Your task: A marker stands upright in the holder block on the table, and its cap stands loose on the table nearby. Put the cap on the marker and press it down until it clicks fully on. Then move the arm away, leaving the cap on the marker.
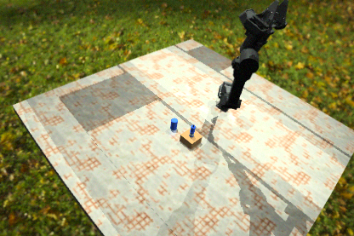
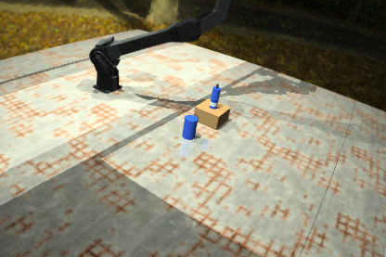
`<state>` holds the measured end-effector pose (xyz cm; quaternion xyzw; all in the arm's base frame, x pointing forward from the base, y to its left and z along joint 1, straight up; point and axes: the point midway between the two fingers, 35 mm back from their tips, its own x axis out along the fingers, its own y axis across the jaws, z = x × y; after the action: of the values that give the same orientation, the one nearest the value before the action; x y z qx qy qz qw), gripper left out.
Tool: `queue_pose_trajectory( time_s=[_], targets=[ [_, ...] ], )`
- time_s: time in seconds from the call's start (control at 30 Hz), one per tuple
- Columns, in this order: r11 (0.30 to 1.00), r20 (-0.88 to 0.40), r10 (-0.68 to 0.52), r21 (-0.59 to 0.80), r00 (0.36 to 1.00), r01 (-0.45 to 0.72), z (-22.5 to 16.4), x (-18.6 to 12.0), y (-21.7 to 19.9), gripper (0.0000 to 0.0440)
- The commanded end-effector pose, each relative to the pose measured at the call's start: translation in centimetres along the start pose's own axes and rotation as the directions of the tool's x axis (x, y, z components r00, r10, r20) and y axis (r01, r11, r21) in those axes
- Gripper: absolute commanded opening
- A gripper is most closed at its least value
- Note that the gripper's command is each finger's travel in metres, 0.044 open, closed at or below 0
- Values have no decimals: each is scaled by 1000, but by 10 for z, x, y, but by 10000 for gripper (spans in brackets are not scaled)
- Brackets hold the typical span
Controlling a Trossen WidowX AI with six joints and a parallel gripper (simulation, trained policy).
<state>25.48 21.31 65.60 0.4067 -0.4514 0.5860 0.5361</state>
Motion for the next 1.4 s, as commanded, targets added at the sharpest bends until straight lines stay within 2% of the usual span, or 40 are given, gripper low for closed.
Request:
queue_pose_trajectory(
  time_s=[0.0, 0.67, 1.37],
  targets=[
    [999, 49, 35, 4, 998, -35, 7, 3, 14, 320],
    [984, 229, 166, 24, 959, -176, 31, 9, 72, 316],
    [952, 427, 252, 50, 869, -301, 62, 7, 128, 311]
  ],
)
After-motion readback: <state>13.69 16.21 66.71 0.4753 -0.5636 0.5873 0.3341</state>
